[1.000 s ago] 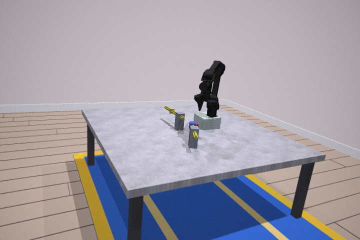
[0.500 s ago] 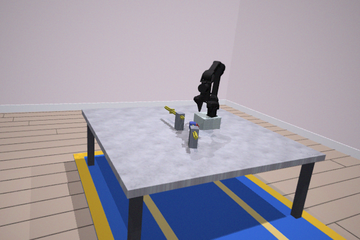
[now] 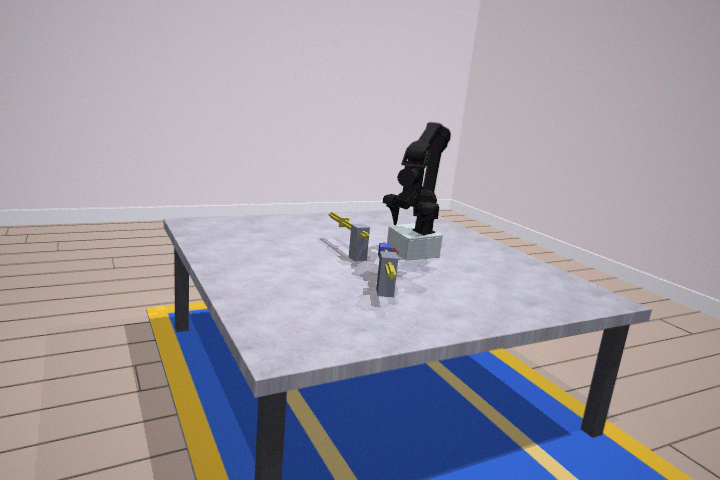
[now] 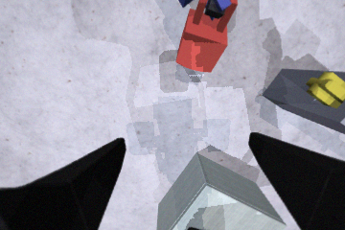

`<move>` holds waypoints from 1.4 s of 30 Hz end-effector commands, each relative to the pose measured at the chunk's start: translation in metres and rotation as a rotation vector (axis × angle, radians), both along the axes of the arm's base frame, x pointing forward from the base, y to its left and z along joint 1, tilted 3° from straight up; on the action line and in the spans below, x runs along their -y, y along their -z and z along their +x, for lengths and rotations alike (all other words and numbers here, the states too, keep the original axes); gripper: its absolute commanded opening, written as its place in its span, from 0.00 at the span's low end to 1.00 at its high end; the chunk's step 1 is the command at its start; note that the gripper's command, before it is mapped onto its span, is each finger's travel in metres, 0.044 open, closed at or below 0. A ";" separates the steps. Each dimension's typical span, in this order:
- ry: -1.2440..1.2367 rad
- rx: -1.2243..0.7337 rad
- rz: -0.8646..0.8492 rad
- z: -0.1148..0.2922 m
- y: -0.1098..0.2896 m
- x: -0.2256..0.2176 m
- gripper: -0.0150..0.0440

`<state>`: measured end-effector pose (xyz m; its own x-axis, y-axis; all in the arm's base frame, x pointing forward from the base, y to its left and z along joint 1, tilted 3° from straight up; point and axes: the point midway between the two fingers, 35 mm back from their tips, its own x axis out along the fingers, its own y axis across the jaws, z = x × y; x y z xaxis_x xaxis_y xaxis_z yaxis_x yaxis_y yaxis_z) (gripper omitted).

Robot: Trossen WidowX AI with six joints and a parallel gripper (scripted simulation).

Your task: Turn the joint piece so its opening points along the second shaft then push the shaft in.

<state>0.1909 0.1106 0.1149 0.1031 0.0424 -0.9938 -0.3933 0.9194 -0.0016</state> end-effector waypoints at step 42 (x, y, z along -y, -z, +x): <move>-1.360 0.157 -0.212 -0.004 0.009 0.001 1.00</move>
<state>0.1880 0.1106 0.1064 0.1995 0.0486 -0.9787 -0.9719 -0.1175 -0.2040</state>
